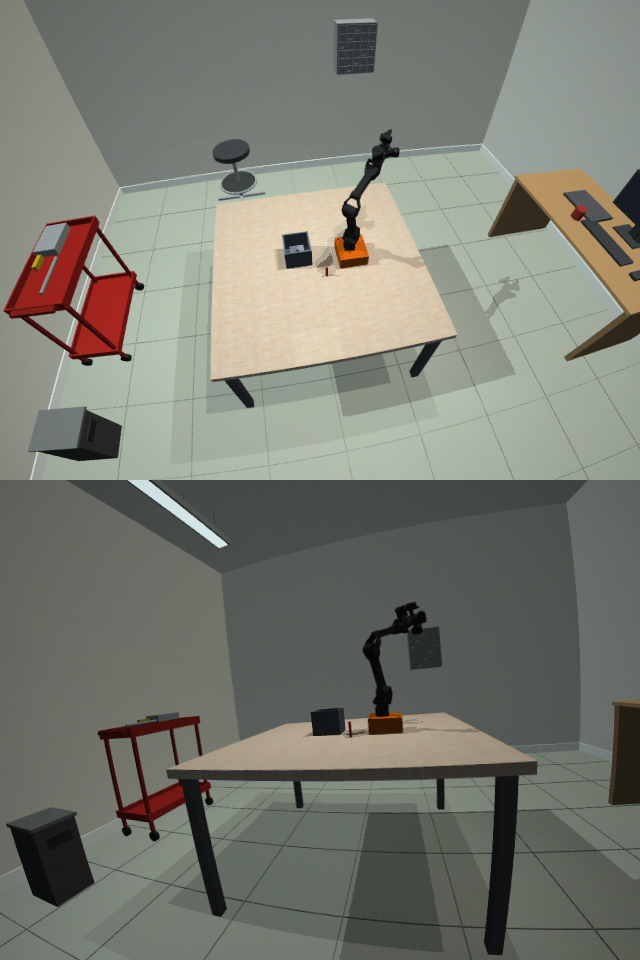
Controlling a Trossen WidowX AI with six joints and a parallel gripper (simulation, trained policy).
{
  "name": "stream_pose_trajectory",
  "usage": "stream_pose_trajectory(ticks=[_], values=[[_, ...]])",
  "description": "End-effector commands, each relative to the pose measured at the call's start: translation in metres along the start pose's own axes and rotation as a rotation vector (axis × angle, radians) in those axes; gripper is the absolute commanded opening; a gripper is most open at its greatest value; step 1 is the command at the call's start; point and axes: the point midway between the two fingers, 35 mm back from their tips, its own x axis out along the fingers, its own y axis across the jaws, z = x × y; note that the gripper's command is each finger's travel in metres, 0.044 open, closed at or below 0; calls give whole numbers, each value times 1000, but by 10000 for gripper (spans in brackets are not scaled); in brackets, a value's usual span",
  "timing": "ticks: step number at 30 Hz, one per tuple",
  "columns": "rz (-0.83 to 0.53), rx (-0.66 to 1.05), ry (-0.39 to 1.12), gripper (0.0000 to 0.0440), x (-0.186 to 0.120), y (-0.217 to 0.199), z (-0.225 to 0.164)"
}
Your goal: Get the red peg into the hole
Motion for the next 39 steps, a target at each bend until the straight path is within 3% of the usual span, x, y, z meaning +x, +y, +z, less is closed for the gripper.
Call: stream_pose_trajectory(ticks=[1,18,39], values=[[9,52,33,440,-3,8,-20],[-56,357,252,440,-37,25,-125],[-240,728,517,440,-111,45,-218]])
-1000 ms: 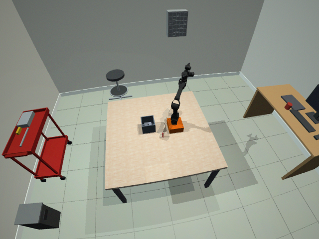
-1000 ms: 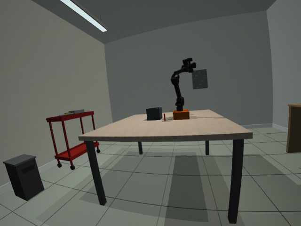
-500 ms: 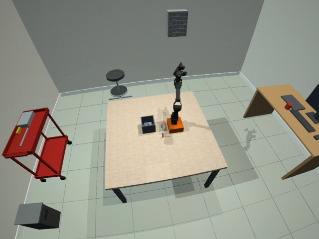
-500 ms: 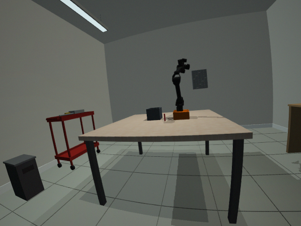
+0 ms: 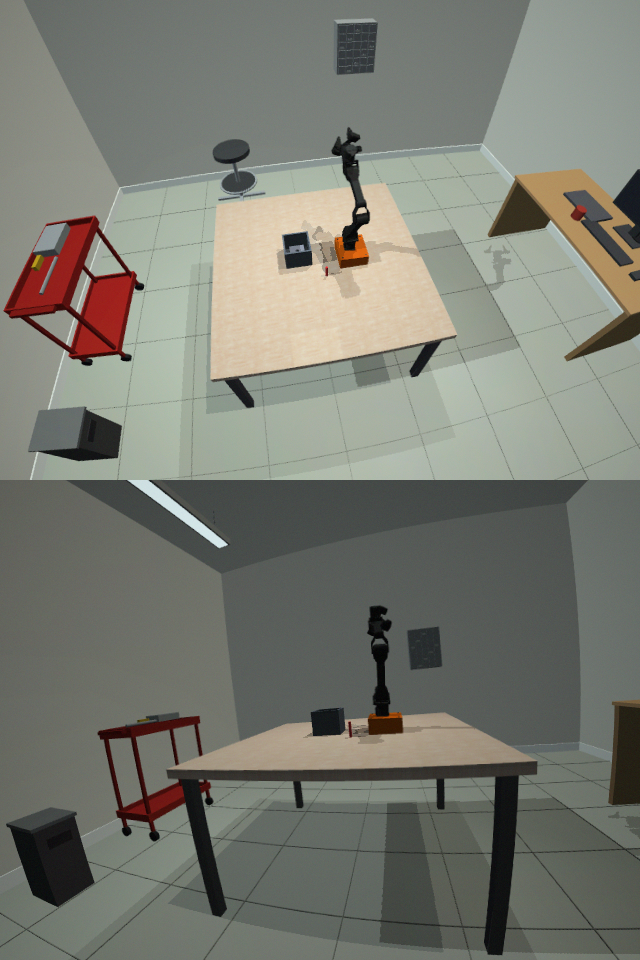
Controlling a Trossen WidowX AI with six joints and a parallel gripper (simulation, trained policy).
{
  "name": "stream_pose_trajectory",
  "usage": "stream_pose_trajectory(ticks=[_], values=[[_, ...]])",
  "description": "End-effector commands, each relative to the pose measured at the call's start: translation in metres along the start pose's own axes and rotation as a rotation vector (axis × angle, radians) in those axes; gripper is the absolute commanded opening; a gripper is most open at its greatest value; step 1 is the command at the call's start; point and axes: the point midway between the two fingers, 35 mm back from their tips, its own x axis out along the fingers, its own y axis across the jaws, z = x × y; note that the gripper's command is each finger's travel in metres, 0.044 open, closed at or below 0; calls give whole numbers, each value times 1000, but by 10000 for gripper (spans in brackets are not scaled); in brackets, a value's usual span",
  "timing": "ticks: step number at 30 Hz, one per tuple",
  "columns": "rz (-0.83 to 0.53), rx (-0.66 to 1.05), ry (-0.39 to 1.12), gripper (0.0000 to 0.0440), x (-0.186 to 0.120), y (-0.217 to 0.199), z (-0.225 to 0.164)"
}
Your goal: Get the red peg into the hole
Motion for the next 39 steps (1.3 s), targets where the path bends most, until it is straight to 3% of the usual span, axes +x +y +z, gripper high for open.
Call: stream_pose_trajectory(ticks=[1,39], values=[[-33,54,23,440,-5,-9,-11],[-592,676,286,440,-117,-94,-133]])
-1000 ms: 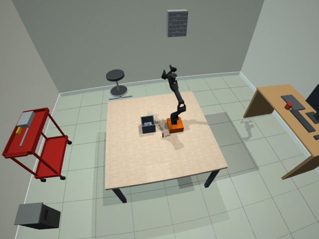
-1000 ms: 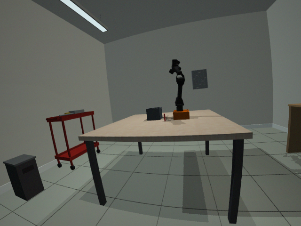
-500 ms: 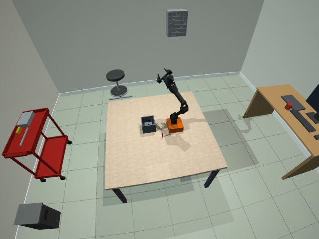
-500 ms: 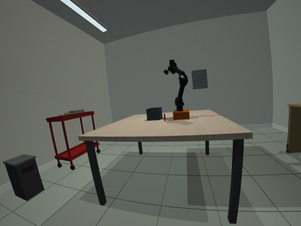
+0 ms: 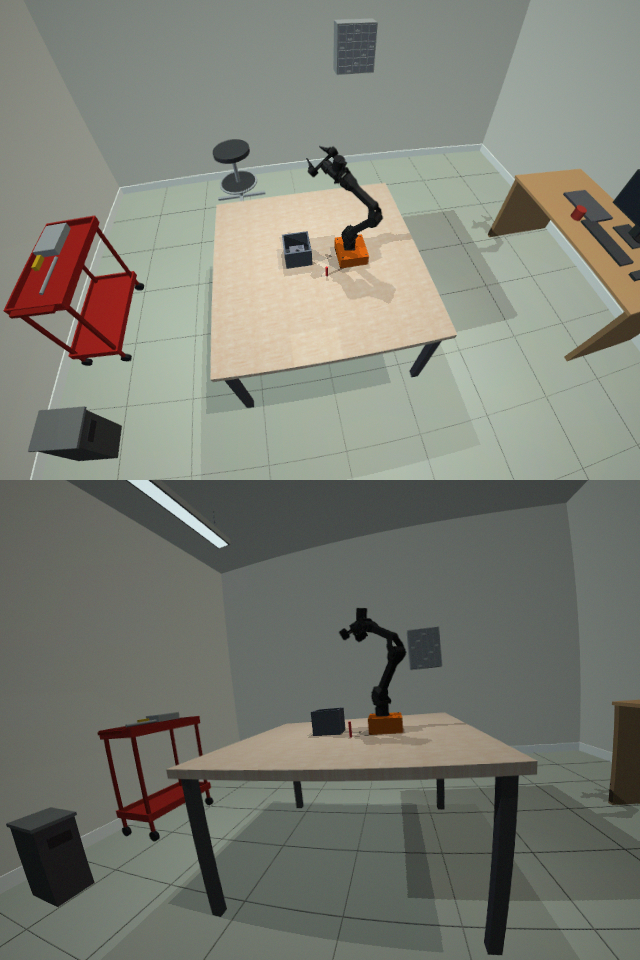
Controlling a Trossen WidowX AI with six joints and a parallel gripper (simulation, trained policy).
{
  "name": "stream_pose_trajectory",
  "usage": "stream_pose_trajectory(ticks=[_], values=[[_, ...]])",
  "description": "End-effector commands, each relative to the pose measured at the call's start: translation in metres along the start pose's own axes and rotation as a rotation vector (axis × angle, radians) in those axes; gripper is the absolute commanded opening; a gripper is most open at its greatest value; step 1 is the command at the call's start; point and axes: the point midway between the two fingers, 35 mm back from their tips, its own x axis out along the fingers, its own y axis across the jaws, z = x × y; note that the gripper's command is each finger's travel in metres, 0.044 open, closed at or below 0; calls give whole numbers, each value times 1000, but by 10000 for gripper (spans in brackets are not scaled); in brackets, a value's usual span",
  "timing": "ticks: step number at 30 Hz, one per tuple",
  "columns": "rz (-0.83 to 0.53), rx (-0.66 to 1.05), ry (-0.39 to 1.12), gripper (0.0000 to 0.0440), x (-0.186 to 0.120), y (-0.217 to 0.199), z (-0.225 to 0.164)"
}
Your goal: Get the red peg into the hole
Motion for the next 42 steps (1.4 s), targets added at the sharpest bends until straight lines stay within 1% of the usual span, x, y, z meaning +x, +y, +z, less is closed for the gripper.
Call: stream_pose_trajectory(ticks=[1,13,25,34,42], values=[[-51,43,-3,440,-3,-15,1],[-274,204,-4,440,-25,-71,-5],[-522,311,-37,437,-56,-130,-7],[-722,325,-66,433,-88,-174,-5],[-902,272,-77,428,-121,-211,-2]])
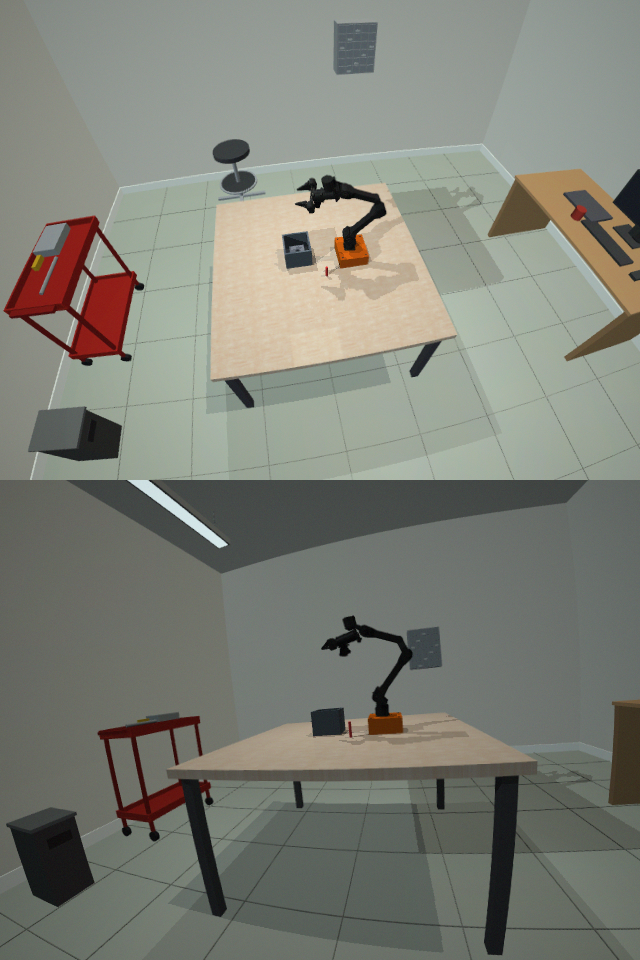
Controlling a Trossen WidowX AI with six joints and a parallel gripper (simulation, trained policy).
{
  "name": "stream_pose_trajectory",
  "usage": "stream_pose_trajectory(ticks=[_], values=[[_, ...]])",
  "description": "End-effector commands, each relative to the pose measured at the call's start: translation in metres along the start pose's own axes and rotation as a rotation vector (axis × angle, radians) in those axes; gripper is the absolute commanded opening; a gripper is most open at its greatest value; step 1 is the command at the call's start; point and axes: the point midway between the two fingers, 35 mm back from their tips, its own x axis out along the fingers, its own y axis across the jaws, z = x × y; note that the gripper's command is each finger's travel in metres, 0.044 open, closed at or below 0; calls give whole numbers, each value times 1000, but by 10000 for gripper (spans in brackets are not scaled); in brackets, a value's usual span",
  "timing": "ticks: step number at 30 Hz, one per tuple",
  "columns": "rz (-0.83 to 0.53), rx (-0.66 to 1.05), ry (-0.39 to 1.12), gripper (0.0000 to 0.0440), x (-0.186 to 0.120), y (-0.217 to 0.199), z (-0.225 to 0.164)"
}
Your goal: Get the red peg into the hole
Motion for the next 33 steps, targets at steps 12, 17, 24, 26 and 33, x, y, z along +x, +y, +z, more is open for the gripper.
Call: stream_pose_trajectory(ticks=[12,17,24,26,33], values=[[-302,-166,-120,417,0,-80,43],[-406,-252,-167,413,-3,-106,63],[-546,-386,-239,408,-11,-138,93],[-585,-426,-260,408,-14,-146,102],[-714,-570,-332,414,-24,-170,133]])
